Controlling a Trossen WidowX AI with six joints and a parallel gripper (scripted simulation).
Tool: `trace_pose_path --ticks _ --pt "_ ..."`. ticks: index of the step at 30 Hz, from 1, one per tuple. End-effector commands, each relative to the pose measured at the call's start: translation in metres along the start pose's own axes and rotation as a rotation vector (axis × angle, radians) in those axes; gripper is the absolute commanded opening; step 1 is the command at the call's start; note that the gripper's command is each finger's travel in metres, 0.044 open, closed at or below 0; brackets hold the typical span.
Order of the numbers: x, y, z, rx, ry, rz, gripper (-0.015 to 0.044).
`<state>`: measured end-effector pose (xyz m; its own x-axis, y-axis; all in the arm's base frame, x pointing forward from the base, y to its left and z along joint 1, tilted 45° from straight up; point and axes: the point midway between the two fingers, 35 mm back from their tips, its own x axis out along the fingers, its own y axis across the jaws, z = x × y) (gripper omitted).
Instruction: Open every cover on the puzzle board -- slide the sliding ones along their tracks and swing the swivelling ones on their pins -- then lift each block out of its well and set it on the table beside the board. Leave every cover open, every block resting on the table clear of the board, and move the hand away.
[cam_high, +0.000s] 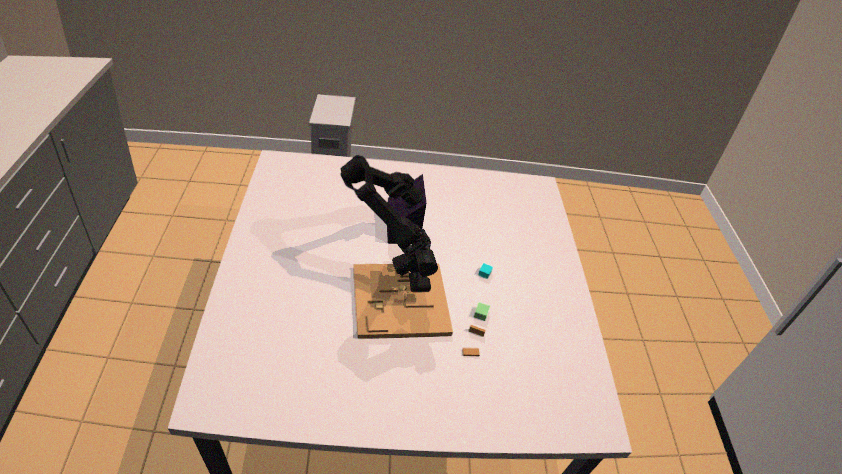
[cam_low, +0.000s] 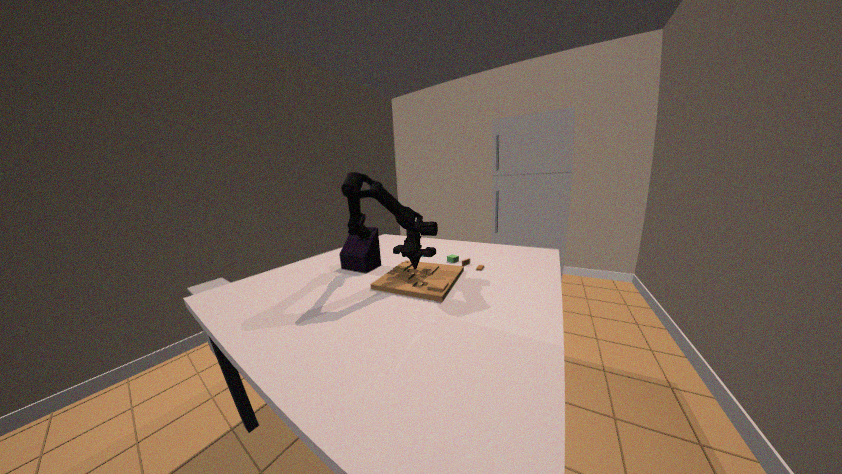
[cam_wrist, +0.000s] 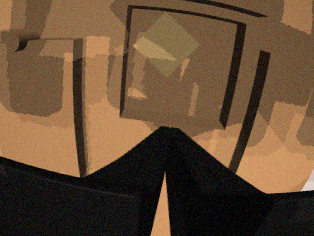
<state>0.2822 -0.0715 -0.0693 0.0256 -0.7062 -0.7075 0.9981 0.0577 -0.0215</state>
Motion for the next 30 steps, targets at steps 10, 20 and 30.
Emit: trace_pose_path --ticks 10,20,30 --pt "-0.001 0.002 0.014 -0.002 -0.002 0.005 0.0000" --pt "-0.001 0.002 0.023 -0.002 -0.002 0.005 0.0000" --pt "-0.001 0.002 0.033 -0.002 -0.002 0.005 0.0000"
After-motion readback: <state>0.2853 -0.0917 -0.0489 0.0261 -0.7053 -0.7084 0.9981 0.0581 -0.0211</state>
